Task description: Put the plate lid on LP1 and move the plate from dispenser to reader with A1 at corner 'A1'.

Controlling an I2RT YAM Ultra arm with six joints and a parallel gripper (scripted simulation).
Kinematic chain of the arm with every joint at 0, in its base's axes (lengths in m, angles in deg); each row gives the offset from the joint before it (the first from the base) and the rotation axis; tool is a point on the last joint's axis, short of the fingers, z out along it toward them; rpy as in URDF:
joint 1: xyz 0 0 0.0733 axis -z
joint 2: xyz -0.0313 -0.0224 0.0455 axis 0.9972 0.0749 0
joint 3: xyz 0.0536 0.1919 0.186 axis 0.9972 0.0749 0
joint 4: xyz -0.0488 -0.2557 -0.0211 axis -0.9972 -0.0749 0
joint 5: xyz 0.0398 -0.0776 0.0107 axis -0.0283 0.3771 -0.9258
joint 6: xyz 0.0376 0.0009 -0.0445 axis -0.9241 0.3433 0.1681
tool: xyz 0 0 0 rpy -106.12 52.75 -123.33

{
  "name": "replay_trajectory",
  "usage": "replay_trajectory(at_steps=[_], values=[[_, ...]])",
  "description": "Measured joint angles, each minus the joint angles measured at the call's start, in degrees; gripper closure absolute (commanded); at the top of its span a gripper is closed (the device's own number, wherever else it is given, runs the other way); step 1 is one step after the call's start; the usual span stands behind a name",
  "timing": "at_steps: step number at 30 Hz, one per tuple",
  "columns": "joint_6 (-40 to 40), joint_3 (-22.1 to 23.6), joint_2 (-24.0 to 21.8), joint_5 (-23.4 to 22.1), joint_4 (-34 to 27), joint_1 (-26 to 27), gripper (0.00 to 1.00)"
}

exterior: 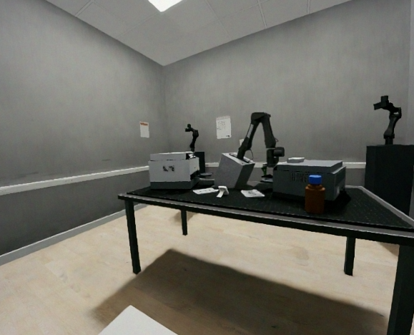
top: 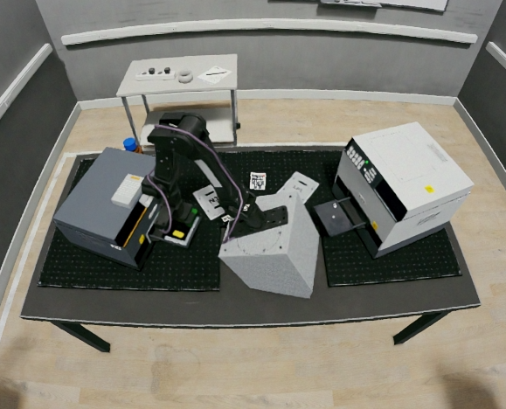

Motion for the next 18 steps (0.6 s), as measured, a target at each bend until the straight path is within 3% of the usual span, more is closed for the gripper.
replay_trajectory(at_steps=[18], values=[[0.02, 0.00, -1.51, -0.09, -1.86, 0.00, 0.15]])
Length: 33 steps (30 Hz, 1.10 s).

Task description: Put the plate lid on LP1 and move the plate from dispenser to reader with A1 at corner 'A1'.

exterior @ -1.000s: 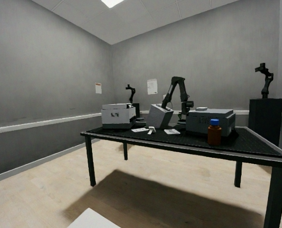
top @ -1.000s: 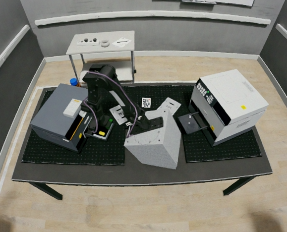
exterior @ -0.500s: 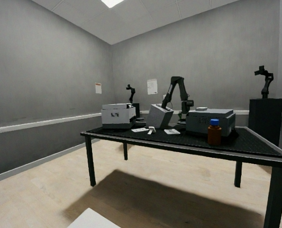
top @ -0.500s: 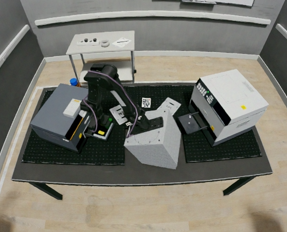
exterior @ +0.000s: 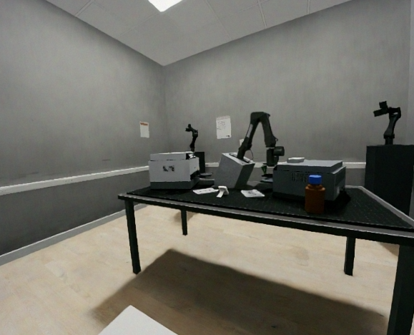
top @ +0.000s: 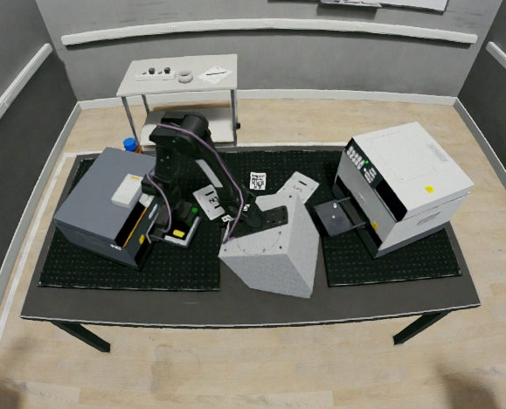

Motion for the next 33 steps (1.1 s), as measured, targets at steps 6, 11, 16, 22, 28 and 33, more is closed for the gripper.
replay_trajectory(at_steps=[6, 11, 16, 22, 28, 33], values=[[0.07, 0.00, -0.42, -0.17, -0.07, 0.13, 0.15], [0.09, -0.07, -0.39, -0.26, -0.42, 0.13, 0.15], [0.13, -0.68, -0.59, -0.33, -0.61, 0.13, 0.15], [0.15, -0.66, -1.75, -0.37, -1.51, 0.13, 0.15], [0.20, -0.66, -3.30, -0.39, -3.39, 0.13, 0.15], [0.26, -0.66, -4.44, -0.42, -5.22, 0.15, 0.15]])
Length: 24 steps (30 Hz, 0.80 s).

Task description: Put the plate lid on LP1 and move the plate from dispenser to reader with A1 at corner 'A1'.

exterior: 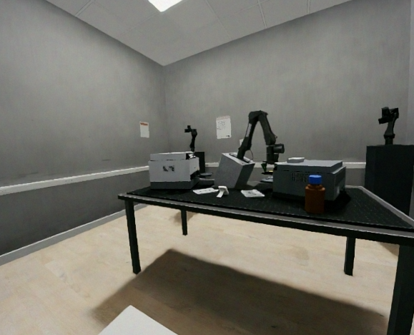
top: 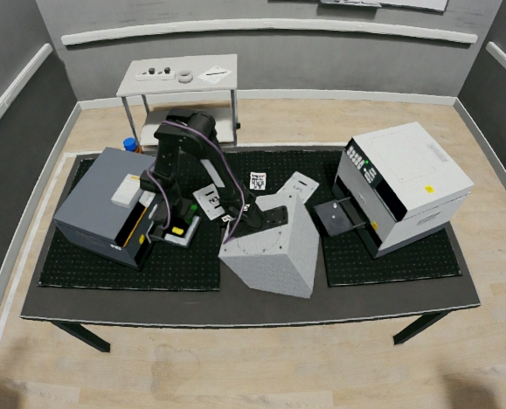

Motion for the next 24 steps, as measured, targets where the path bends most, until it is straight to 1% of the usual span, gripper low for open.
replay_trajectory(at_steps=[6, 24], values=[[0.11, -1.05, -1.53, -0.02, -1.81, 0.28, 0.15], [0.37, -2.25, -5.99, -0.17, -7.58, 0.66, 0.15]])
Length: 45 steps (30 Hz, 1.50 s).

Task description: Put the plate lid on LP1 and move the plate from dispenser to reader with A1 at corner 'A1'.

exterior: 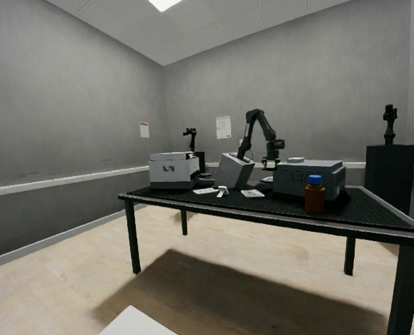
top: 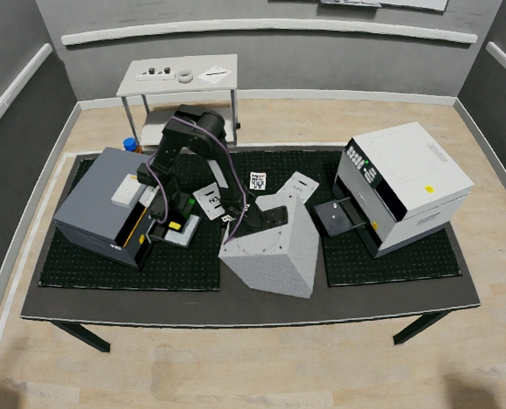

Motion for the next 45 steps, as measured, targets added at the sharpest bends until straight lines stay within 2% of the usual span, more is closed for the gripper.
replay_trajectory(at_steps=[19, 27, 45], values=[[0.28, -1.90, -4.09, -0.15, -5.97, 0.33, 0.15], [0.37, -1.97, -4.37, -0.24, -6.97, 0.39, 0.15], [-1.29, -3.98, 0.66, -2.10, -5.84, 8.90, 0.15]])
